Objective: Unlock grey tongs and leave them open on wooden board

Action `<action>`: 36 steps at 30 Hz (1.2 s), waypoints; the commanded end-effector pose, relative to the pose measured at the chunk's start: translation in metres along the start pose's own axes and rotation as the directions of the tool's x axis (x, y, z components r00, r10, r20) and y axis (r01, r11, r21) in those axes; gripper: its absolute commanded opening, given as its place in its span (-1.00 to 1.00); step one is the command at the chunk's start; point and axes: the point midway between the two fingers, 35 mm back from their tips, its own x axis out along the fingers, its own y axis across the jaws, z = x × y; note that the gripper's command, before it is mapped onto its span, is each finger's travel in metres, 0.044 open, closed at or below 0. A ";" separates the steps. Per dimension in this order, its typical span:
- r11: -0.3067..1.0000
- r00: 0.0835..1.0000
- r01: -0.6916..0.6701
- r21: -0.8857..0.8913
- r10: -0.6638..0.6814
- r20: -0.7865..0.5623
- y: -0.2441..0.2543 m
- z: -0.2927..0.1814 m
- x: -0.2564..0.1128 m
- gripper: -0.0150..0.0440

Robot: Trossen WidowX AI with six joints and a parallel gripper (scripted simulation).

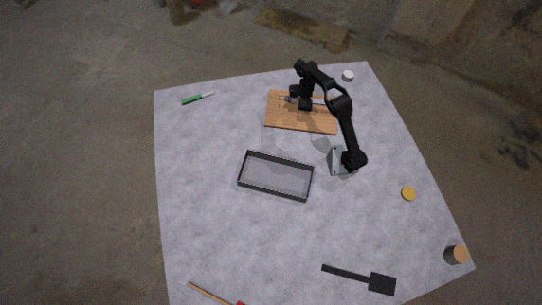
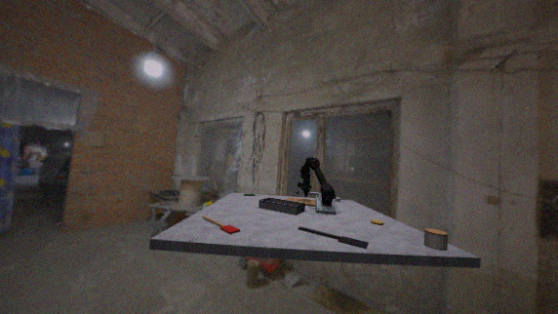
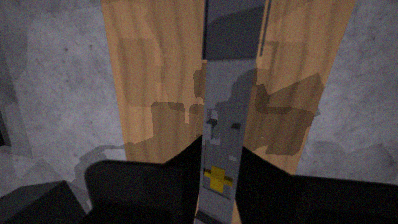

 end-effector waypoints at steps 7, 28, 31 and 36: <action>1.000 1.000 -0.004 0.004 0.004 0.004 0.002 -0.001 0.009 -1.00; 1.000 1.000 -0.002 0.000 0.002 -0.001 0.002 -0.001 0.008 0.78; 1.000 1.000 -0.002 0.000 0.002 -0.001 0.002 -0.001 0.008 1.00; 1.000 1.000 -0.003 0.001 0.003 -0.001 0.012 0.001 -0.003 1.00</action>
